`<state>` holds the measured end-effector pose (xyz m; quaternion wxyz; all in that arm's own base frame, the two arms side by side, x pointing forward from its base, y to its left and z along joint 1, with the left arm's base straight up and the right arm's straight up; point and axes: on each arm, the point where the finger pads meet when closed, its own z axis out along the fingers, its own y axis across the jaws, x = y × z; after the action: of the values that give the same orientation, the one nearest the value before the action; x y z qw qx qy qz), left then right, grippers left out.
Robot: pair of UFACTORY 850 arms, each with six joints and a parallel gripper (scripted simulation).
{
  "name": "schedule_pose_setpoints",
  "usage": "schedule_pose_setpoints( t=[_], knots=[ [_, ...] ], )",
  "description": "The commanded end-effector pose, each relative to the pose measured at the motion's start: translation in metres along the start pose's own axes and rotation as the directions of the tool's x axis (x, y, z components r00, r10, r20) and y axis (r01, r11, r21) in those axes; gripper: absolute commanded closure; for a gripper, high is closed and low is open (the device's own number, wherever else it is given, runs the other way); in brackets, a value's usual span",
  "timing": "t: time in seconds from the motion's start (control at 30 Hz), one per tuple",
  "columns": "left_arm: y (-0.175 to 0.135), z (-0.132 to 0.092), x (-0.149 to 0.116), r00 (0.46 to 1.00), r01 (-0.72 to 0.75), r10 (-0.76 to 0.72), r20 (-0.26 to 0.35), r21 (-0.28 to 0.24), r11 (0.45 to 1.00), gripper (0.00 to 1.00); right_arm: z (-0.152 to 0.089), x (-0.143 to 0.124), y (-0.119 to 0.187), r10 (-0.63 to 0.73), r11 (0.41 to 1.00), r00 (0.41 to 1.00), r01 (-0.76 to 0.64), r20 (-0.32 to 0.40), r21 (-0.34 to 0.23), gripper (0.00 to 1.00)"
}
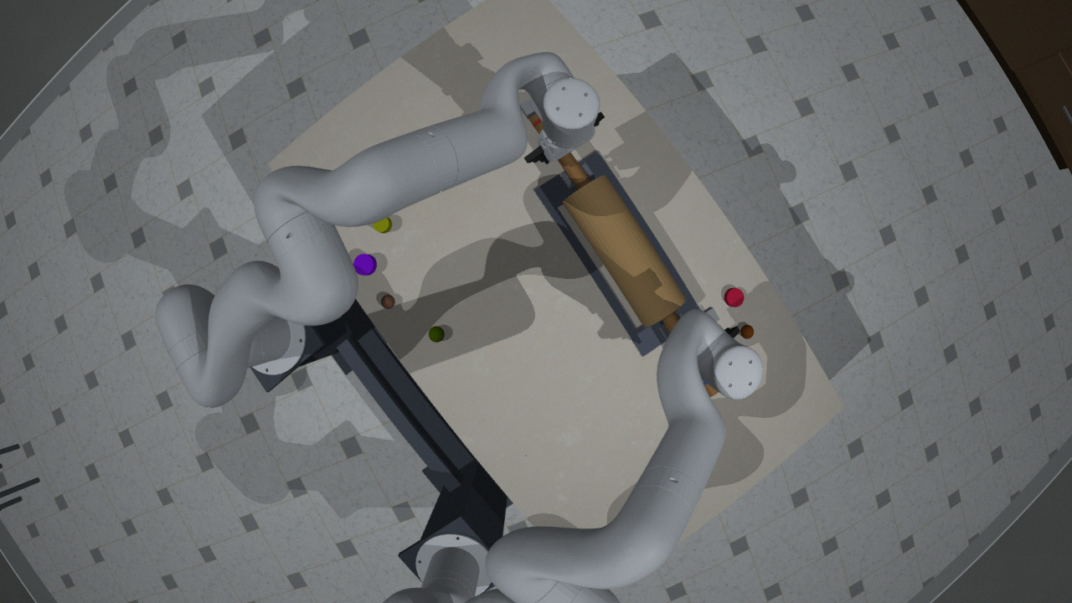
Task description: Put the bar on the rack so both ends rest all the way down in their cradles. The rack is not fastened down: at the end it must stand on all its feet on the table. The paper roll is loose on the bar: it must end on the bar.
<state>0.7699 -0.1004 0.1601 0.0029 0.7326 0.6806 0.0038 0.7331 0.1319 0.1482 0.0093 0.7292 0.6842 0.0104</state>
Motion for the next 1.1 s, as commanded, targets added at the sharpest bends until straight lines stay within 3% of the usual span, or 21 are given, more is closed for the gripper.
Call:
schedule_pose_setpoints(
  t=[0.0, 0.3, 0.6, 0.93, 1.07],
  knots=[
    [-0.002, -0.002, 0.0, 1.0, 0.012, -0.012, -0.001, 0.01, 1.0, 0.0, -0.006, -0.001, -0.003, -0.004, 1.0, 1.0, 0.004, 0.003, 0.013, 0.0],
    [-0.003, -0.004, 0.001, 1.0, -0.001, 0.001, -0.001, 0.009, 1.0, 0.0, -0.014, -0.003, -0.004, 0.01, 1.0, 1.0, -0.01, 0.004, 0.017, 0.0],
    [-0.019, -0.018, 0.014, 0.98, -0.197, 0.197, 0.002, 0.008, 0.98, 0.0, -0.027, -0.021, -0.015, 0.202, 0.979, 0.979, -0.202, 0.009, 0.017, 0.0],
    [-0.041, -0.038, 0.032, 0.891, -0.453, 0.453, 0.001, -0.009, 0.891, 0.0, -0.047, -0.048, -0.03, 0.459, 0.888, 0.888, -0.459, 0.011, 0.009, 0.0],
    [-0.041, -0.038, 0.032, 0.891, -0.453, 0.453, 0.001, -0.009, 0.891, 0.0, -0.047, -0.048, -0.03, 0.459, 0.888, 0.888, -0.459, 0.011, 0.009, 0.0]
  ],
)
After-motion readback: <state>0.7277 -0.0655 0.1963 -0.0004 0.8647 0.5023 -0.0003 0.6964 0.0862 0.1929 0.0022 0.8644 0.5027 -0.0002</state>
